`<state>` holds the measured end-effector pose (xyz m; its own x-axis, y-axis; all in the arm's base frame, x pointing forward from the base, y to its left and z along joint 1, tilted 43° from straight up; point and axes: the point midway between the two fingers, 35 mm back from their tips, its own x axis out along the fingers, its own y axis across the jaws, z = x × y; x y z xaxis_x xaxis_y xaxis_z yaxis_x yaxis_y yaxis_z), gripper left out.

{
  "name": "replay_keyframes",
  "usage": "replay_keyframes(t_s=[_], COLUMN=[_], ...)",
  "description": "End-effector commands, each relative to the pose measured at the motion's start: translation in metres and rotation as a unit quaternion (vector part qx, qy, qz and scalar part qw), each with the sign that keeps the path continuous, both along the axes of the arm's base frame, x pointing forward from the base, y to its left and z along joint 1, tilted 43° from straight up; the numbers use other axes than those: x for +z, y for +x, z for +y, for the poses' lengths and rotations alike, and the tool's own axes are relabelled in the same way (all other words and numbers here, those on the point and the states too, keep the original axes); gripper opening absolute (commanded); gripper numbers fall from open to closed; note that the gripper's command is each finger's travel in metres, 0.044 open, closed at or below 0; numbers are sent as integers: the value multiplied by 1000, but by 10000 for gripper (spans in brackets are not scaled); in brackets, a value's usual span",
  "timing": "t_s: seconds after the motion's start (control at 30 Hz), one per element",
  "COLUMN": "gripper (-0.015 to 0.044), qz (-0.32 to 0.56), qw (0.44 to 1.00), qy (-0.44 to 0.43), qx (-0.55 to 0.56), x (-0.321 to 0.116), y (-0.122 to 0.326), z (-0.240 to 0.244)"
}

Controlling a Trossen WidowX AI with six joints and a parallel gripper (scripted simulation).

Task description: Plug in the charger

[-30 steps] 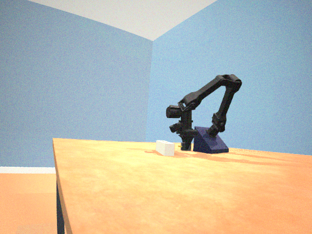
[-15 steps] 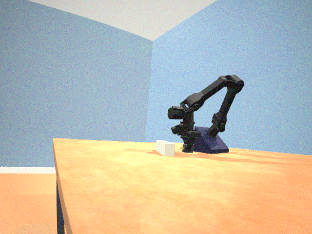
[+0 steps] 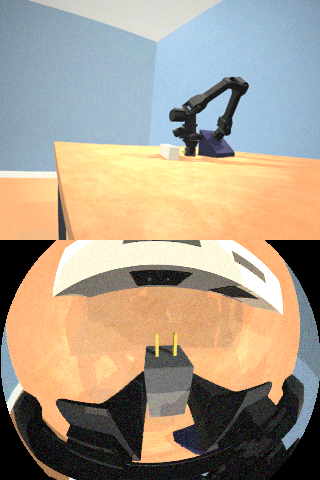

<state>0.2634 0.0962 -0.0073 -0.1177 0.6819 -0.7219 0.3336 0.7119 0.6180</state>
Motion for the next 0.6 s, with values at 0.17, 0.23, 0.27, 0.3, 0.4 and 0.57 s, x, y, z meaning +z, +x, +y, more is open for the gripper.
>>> replay_keyframes(t_s=[0.17, 0.23, 0.27, 0.3, 0.4, 0.57], gripper=[0, 0, 0, 0, 0, 0], qz=[-1, -1, -1, -1, -1, -2], qw=[1000, 1000, 1000, 1000, 1000, 1000], qy=[3, 3, 3, 3, 3, 4], qx=[2, 2, 2, 2, 3, 3], x=[-3, -4, -4, -4, -5, -6], y=[13, 15, 16, 17, 20, 26], z=[0, 0, -1, -1, -1, -1])
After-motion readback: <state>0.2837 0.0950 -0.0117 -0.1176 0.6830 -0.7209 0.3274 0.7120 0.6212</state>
